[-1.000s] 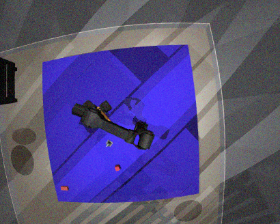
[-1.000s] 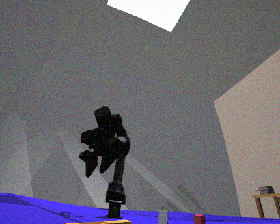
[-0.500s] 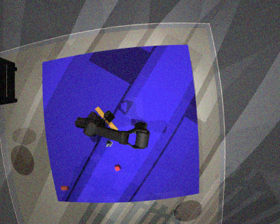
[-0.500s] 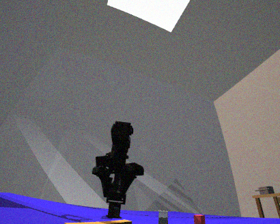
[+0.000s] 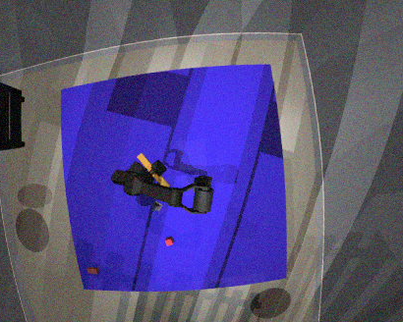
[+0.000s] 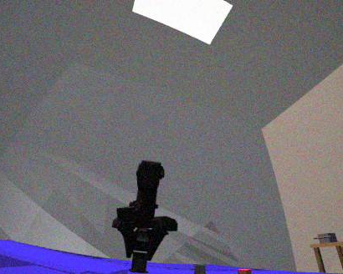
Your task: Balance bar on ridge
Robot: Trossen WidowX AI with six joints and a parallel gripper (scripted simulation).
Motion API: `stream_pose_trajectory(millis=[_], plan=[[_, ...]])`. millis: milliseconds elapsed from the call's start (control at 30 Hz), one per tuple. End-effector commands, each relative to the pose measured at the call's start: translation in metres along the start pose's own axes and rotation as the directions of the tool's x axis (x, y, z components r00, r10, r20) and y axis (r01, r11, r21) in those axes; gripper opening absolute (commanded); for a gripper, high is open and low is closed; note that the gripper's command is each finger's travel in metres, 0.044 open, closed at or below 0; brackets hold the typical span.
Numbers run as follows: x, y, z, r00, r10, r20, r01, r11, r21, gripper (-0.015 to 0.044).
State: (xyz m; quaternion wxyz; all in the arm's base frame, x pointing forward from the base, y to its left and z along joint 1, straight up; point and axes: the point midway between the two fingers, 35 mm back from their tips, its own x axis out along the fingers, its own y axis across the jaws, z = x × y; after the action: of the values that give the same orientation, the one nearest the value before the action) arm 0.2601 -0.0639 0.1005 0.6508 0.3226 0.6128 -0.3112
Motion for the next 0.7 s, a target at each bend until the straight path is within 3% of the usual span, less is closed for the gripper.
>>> stream_pose_trajectory(millis=[0,667], plan=[[0.026,-0.004,-0.005,1.0,-0.022,-0.02,0.022,1.0,0.005,0.0315],[0.041,-0.005,-0.005,1.0,-0.022,-0.02,0.022,1.0,0.005,0.0315]])
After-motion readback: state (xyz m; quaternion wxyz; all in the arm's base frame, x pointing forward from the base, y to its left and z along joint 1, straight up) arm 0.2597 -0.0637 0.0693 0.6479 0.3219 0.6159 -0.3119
